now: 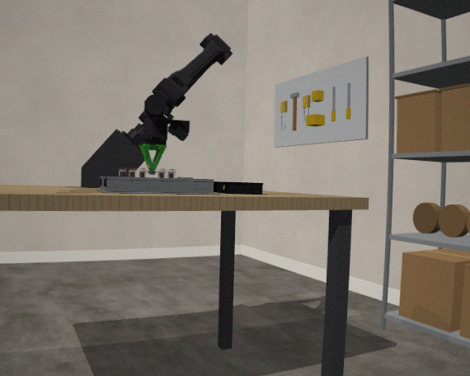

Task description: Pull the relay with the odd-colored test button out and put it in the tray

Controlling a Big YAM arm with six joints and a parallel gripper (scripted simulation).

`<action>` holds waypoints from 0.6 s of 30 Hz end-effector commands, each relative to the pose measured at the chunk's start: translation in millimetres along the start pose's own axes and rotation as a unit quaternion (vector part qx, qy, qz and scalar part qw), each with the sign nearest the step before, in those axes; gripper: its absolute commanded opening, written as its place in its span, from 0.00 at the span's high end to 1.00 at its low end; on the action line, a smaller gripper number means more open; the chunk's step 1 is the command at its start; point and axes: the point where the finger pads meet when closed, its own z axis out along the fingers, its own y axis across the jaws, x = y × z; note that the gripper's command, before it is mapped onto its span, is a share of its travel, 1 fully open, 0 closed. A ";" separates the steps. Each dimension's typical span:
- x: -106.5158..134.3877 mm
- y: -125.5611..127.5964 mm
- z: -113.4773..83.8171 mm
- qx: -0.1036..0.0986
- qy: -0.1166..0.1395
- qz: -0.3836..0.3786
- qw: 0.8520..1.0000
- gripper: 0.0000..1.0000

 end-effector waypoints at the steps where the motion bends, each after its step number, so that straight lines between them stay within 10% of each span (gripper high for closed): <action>1: -1.4 -25.6 -29.4 0.031 0.004 -0.013 0.999 1.00; 18: -1.5 -24.7 -27.2 0.028 0.003 -0.012 1.000 1.00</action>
